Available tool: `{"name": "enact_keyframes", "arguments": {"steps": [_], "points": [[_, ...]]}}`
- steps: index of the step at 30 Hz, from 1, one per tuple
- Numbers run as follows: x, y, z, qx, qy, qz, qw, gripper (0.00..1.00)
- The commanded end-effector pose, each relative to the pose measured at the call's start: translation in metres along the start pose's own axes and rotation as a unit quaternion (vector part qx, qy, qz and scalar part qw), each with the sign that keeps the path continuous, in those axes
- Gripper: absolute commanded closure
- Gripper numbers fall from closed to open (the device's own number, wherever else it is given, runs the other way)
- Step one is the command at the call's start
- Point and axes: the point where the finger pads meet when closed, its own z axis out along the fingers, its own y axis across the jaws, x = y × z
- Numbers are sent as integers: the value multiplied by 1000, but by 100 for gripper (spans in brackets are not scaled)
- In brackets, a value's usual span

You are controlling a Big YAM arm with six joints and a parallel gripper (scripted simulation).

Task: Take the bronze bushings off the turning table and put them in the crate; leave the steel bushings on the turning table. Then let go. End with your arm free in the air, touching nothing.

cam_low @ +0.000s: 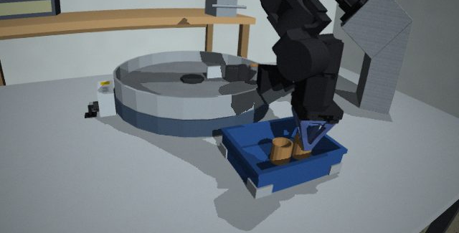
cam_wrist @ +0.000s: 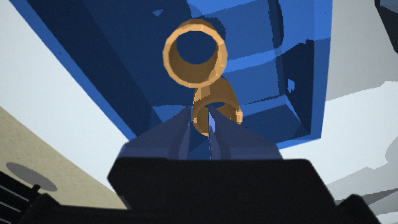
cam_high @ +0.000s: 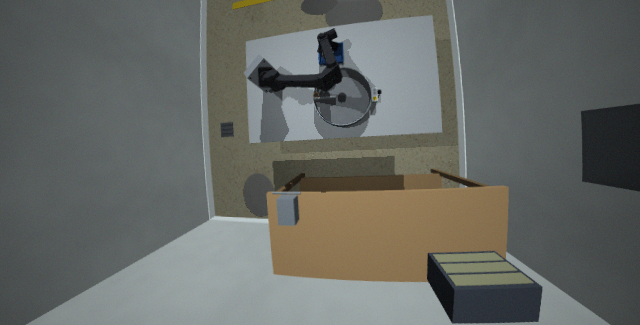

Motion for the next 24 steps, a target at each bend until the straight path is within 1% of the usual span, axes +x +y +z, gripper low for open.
{"name": "enact_keyframes", "arguments": {"steps": [1,3,4,6,10,18,20,21,22,24], "points": [[-4,8,-24,-13,-9,1,1000,85],[-4,8,-24,-13,-9,1,1000,85],[-9,12,-27,-15,-11,5,1000,85],[-7,10,-34,-15,-10,4,1000,85],[-4,8,-52,-14,-9,2,1000,85],[-12,14,-90,-19,-13,10,1000,85],[-12,14,-90,-19,-13,10,1000,85],[-11,5,-82,-7,-6,12,1000,85],[-11,9,-93,-15,-10,10,1000,85],[-9,11,-100,-18,-11,7,1000,85]]}}
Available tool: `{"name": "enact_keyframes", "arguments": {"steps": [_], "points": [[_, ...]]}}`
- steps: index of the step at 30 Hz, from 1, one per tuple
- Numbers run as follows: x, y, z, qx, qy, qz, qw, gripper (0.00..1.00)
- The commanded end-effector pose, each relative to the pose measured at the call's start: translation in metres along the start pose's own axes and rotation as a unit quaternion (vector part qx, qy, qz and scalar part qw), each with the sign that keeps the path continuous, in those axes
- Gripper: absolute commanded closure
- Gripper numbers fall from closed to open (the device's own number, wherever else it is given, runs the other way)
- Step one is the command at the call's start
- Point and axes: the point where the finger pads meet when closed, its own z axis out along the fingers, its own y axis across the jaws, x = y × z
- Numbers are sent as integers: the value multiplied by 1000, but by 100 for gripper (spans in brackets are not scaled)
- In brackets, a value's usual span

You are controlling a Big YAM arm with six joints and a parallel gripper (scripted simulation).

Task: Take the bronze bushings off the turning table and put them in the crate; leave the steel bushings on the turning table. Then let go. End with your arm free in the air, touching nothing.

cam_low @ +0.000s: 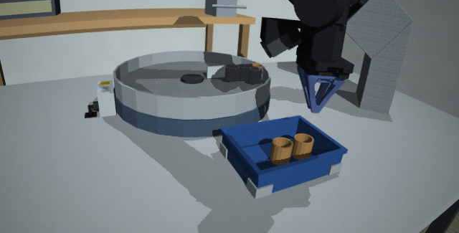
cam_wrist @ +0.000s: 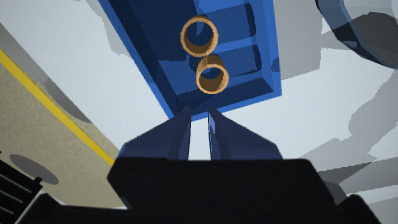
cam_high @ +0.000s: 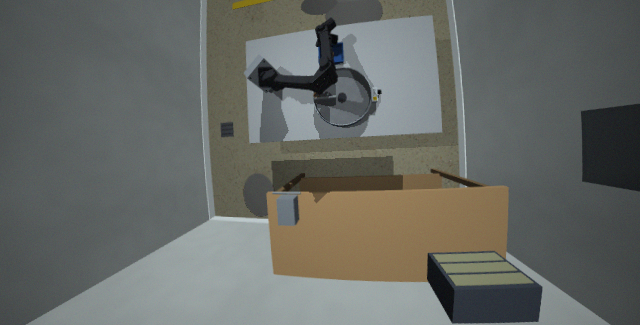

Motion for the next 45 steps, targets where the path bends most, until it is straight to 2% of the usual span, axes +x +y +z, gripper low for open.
{"name": "enact_keyframes", "arguments": {"steps": [1,5,8,45], "points": [[-9,11,-24,-15,-10,17,1000,85],[-11,13,-28,-17,-11,19,1000,85],[-11,3,-15,-3,-5,24,1000,85],[-10,3,-16,-4,-4,22,1000,85]]}}
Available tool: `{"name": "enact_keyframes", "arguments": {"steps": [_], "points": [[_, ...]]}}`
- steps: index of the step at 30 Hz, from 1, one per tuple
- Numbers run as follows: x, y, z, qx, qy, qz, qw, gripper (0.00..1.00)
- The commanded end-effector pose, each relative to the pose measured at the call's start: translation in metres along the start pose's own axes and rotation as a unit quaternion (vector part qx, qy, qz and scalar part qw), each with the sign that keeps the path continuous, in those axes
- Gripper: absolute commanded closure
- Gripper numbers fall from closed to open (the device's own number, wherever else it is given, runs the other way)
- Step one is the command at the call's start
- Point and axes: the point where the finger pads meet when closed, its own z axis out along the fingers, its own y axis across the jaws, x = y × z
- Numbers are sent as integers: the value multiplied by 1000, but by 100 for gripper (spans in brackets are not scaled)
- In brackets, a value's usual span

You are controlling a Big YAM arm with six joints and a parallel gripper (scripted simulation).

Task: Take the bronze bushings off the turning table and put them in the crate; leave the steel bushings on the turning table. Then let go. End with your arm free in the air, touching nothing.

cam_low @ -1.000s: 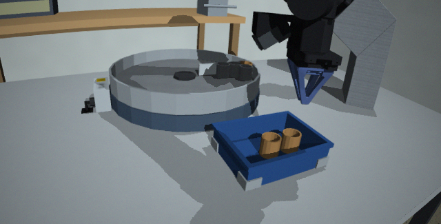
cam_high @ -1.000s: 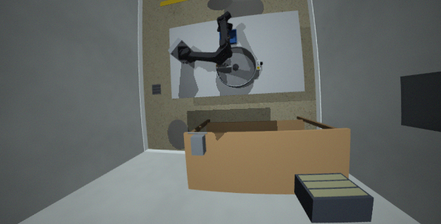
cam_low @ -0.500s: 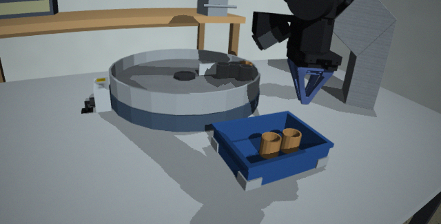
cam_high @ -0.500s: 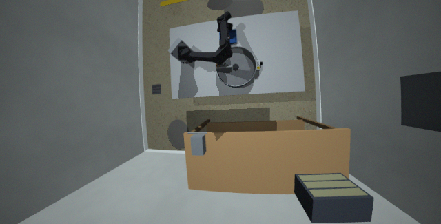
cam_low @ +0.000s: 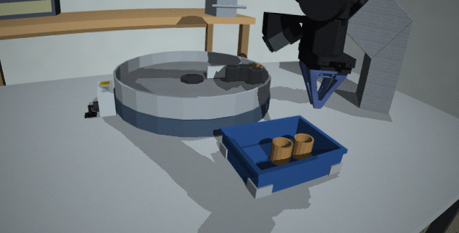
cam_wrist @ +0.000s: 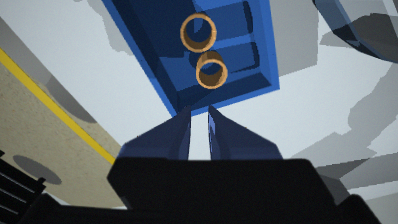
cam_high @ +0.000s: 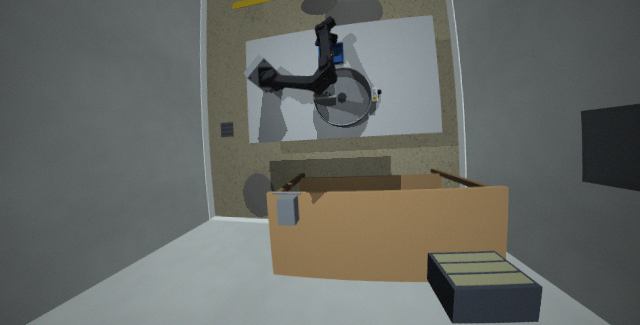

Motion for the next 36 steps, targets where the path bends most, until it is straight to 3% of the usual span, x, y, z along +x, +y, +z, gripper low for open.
{"name": "enact_keyframes", "arguments": {"steps": [1,36], "points": [[-12,4,-7,-4,-6,15,1000,85],[-13,3,-7,-4,-6,15,1000,81]]}}
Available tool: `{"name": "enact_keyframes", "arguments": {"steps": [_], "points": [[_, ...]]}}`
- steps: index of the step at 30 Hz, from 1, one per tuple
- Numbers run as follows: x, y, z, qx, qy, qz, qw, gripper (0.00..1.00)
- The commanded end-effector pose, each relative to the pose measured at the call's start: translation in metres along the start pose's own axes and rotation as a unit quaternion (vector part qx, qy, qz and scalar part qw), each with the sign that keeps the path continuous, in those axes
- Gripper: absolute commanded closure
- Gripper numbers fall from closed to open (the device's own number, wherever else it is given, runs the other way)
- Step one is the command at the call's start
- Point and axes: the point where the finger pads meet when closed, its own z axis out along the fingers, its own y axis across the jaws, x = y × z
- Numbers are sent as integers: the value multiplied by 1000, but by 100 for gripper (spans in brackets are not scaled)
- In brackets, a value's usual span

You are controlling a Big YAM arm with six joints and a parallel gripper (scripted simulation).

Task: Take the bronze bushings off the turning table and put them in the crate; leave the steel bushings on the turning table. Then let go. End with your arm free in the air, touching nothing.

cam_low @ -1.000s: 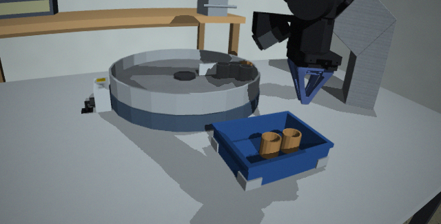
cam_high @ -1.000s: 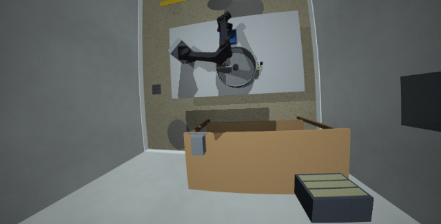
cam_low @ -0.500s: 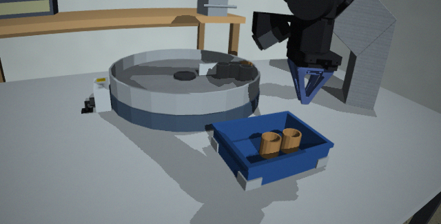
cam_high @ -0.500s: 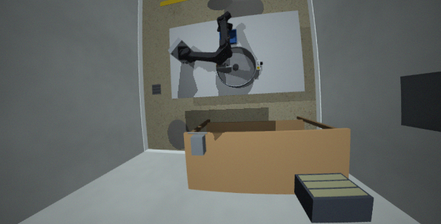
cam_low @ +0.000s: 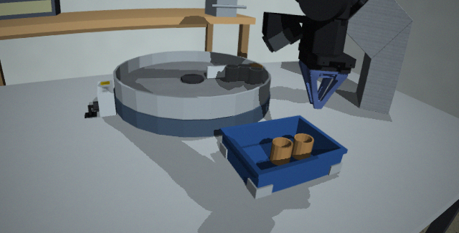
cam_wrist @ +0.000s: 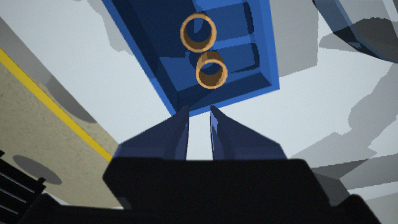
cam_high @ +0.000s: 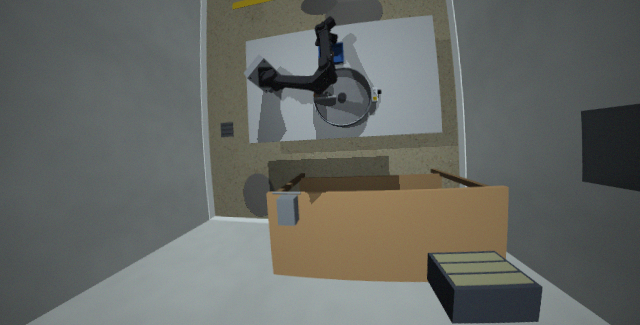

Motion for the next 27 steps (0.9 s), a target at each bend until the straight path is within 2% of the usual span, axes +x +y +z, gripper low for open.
{"name": "enact_keyframes", "arguments": {"steps": [1,7,17,27], "points": [[-13,2,-7,-4,-6,15,1000,81],[-10,-7,-3,2,-2,-4,1000,81],[-14,-12,-3,-2,-6,-24,1000,81],[-17,-32,-4,-2,-5,-98,995,81]]}}
